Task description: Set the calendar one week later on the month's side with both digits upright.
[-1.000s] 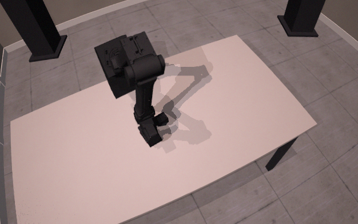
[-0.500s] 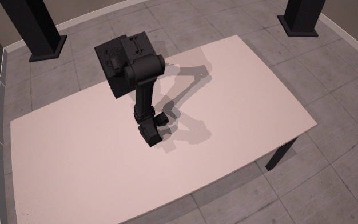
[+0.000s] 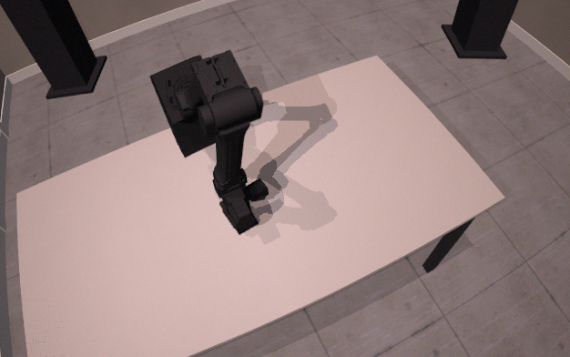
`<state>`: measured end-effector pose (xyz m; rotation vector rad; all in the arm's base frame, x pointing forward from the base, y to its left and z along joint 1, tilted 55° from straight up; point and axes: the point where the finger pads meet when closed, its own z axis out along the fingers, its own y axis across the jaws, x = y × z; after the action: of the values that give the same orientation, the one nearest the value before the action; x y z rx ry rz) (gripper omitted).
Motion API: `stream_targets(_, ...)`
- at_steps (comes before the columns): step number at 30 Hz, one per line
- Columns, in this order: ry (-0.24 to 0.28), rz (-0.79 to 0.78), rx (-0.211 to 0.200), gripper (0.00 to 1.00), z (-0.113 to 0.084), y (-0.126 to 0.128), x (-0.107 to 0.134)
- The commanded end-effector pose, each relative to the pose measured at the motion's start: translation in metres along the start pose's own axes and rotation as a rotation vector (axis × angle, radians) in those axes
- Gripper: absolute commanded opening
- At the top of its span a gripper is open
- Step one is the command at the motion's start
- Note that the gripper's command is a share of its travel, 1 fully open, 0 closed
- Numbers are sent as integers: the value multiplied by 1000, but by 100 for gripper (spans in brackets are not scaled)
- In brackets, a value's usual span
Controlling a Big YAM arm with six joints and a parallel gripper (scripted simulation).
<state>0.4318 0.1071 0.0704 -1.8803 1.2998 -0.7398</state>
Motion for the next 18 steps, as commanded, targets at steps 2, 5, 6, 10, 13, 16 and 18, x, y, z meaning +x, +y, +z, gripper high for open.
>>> stream_targets(2, -11, 3, 8, 25, 1, 0, -7)
stream_targets(5, -11, 3, 8, 25, 1, 0, -7)
stream_targets(6, -11, 3, 8, 25, 1, 0, -7)
stream_targets(10, -11, 3, 8, 25, 1, 0, -7)
stream_targets(13, -11, 3, 8, 25, 1, 0, -7)
stream_targets(16, -11, 3, 8, 29, 1, 0, -7)
stream_targets(18, -11, 3, 8, 33, 1, 0, -7)
